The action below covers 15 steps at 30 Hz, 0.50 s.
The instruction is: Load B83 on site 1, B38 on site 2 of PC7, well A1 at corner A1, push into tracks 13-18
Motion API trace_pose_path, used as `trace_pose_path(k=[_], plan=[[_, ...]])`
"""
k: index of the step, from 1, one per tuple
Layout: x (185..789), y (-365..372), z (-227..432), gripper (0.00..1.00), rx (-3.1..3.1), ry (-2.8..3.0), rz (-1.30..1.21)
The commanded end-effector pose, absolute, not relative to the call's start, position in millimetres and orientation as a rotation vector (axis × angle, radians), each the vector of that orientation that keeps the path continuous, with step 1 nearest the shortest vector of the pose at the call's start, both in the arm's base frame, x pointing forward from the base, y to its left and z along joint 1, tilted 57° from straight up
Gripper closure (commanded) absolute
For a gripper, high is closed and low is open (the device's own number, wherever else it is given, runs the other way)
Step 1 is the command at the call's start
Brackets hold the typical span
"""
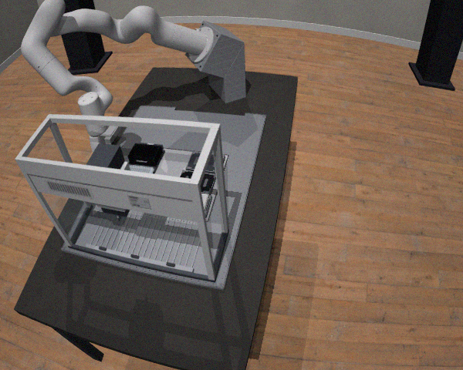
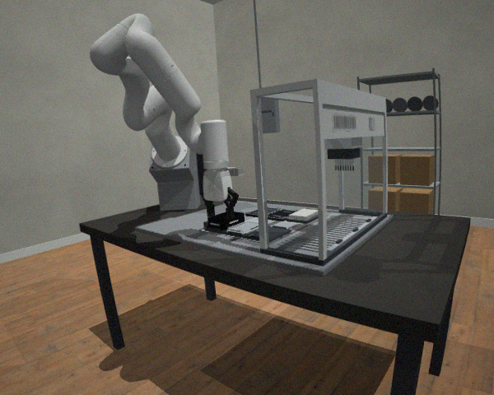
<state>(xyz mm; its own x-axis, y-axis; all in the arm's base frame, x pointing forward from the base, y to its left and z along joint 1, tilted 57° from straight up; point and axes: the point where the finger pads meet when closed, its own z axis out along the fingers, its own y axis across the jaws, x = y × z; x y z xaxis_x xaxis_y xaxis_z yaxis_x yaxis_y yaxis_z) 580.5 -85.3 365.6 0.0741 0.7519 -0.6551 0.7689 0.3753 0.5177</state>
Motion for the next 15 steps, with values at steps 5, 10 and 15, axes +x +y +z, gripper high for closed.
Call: trace_pose_path(k=[5,10,15], plan=[[573.4,-78.8,372.6,0.00,1.367,1.664,-0.021],[568.1,-74.3,377.2,0.00,1.367,1.664,-0.021],[562.8,-69.7,381.8,0.00,1.367,1.664,-0.021]])
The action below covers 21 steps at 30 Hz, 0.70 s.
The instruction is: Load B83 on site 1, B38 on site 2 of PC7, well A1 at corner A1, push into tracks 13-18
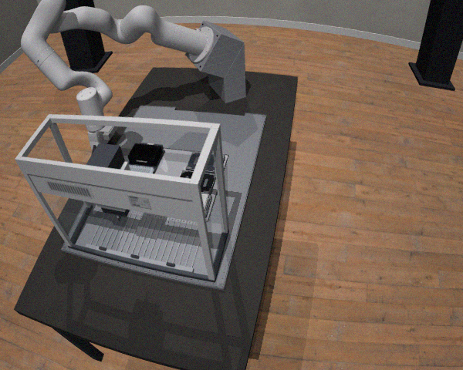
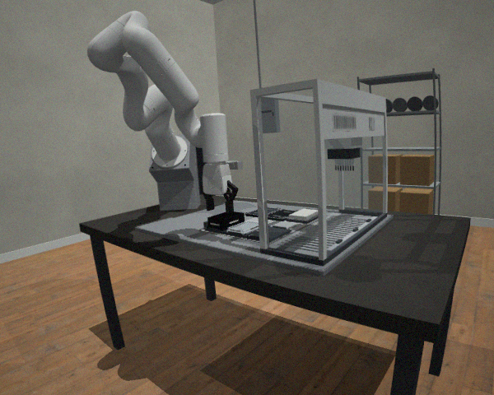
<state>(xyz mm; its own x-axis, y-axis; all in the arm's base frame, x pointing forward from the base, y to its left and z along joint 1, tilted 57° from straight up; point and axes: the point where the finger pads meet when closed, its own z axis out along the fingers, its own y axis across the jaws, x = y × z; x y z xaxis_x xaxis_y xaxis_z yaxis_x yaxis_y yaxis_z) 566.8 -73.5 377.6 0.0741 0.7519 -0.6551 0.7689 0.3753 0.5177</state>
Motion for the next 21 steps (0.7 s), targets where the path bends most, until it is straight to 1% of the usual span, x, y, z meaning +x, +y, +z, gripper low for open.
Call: trace_pose_path(k=[1,16,17,21], plan=[[561.7,-68.8,382.7,0.00,1.367,1.664,-0.021],[557.6,-65.3,386.3,0.00,1.367,1.664,-0.021],[554.6,-64.8,382.3,0.18,1.339,1.686,-0.040],[542.5,-62.9,366.5,0.18,1.225,1.774,-0.118]])
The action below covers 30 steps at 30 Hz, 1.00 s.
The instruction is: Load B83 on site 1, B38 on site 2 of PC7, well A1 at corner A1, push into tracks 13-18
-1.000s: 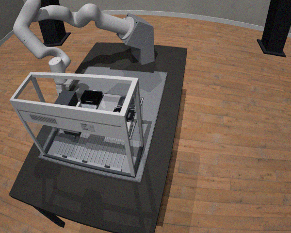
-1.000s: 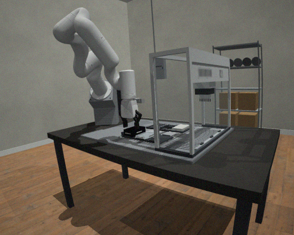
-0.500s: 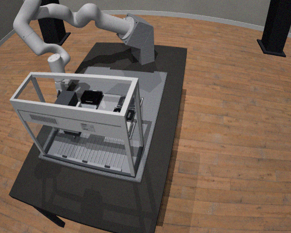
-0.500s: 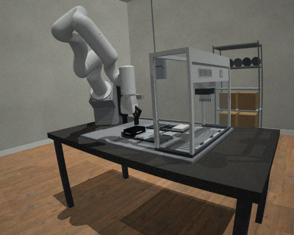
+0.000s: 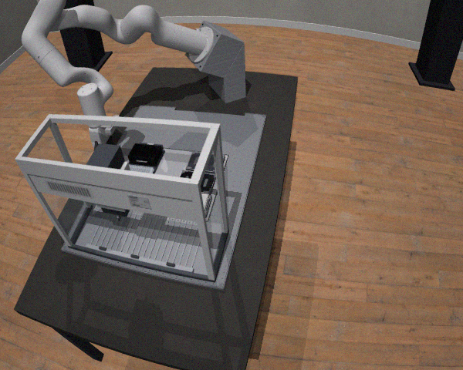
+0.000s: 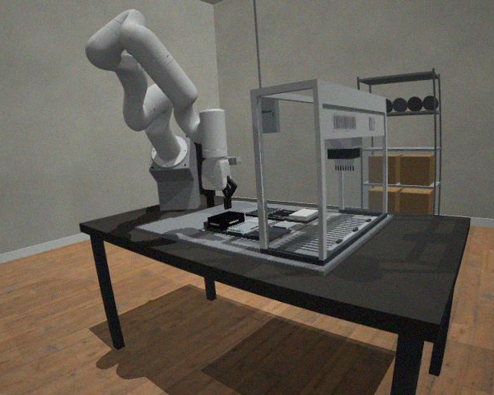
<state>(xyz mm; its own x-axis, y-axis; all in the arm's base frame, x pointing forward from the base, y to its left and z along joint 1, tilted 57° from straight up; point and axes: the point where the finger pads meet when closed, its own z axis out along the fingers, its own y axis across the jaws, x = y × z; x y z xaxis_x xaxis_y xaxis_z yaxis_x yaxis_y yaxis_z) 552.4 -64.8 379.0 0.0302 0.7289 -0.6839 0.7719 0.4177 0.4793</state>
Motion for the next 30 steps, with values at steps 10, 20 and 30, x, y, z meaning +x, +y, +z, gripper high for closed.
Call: trace_pose_path(k=[10,20,30], plan=[[518.3,-59.0,334.7,0.18,0.983,1.930,-0.272],[494.2,-55.2,302.9,0.18,0.723,2.061,-0.423],[463.9,-50.4,263.3,0.18,0.377,2.187,-0.610]])
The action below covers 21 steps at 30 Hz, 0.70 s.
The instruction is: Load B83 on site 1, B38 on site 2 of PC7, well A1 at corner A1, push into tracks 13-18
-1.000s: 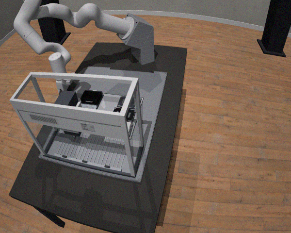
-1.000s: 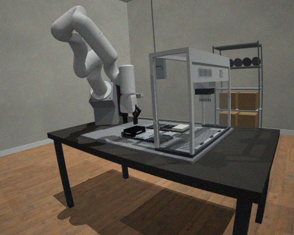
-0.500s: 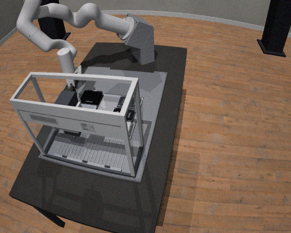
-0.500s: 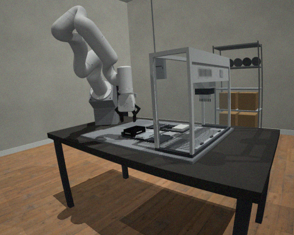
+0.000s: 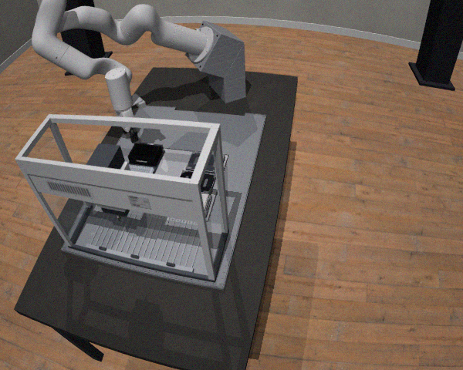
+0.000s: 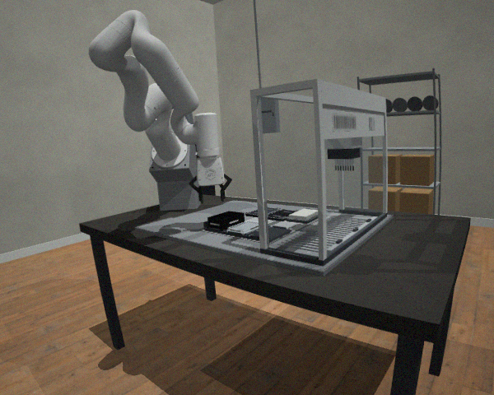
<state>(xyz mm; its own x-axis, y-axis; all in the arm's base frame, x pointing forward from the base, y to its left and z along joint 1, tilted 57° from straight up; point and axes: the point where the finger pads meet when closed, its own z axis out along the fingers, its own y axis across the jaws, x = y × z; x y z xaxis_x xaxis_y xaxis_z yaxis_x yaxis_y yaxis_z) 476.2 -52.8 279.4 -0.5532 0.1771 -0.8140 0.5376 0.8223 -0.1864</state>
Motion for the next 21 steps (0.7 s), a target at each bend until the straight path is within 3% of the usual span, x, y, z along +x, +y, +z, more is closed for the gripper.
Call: trace_pose_path(k=[1,21], plan=[[460.9,-49.9,259.4,0.18,0.342,2.197,-0.628],[418.5,-43.2,203.7,0.18,-0.225,2.293,-0.894]])
